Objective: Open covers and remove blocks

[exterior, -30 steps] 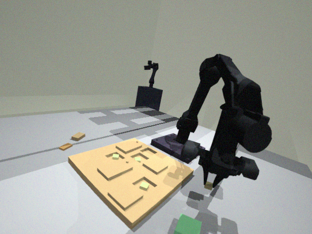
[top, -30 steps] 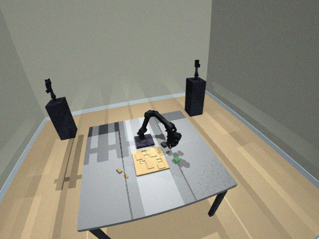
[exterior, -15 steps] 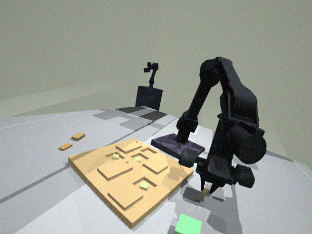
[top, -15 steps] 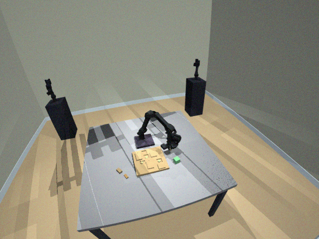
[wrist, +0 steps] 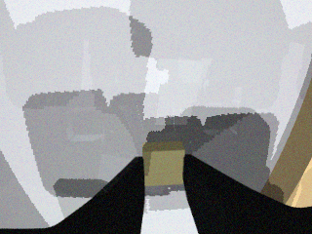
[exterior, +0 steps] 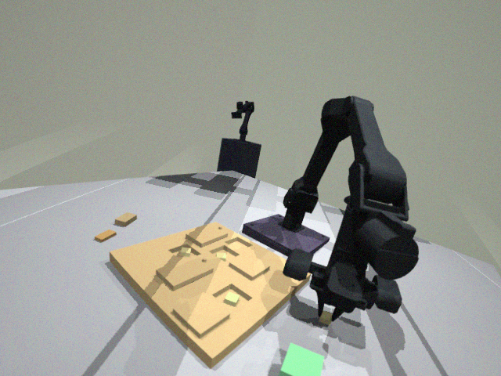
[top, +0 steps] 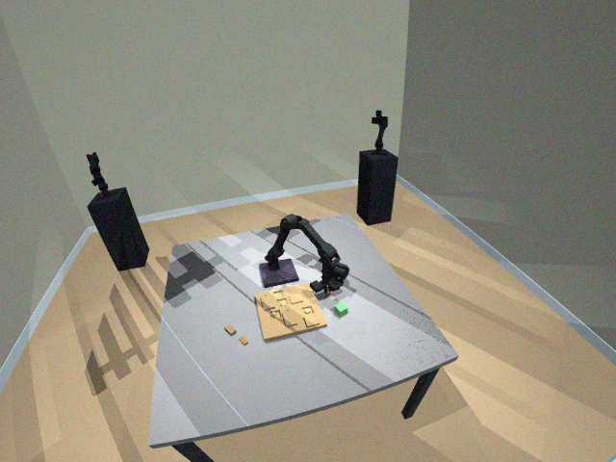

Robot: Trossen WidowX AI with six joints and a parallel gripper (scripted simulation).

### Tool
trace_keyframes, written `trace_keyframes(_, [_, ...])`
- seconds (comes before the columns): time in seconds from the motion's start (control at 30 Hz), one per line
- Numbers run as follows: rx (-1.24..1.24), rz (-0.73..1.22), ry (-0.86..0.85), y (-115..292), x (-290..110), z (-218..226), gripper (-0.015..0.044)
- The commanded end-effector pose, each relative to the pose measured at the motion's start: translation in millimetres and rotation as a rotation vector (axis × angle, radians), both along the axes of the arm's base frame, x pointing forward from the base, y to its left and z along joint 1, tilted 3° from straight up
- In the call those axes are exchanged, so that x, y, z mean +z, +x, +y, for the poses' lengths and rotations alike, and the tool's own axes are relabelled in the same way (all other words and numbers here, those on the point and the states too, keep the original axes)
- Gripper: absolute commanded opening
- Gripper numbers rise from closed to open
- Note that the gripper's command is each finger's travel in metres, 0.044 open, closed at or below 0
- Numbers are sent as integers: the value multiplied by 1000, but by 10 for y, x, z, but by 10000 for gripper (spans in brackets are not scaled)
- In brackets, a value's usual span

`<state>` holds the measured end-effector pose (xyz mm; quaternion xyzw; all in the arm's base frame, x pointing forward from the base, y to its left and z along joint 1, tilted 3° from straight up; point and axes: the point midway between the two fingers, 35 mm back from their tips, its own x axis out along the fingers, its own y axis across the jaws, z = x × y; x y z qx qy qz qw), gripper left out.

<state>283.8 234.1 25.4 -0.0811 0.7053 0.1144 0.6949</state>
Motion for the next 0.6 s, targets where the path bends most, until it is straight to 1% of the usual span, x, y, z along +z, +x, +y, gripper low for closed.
trace_keyframes(0.0, [0, 0, 0, 0, 0, 0, 106])
trace_keyframes(0.4, [0, 0, 0, 1, 5, 0, 421])
trace_keyframes(0.43, [0, 0, 0, 2, 20, 1, 440])
trace_keyframes(0.57, [-1, 0, 1, 13, 138, 3, 440])
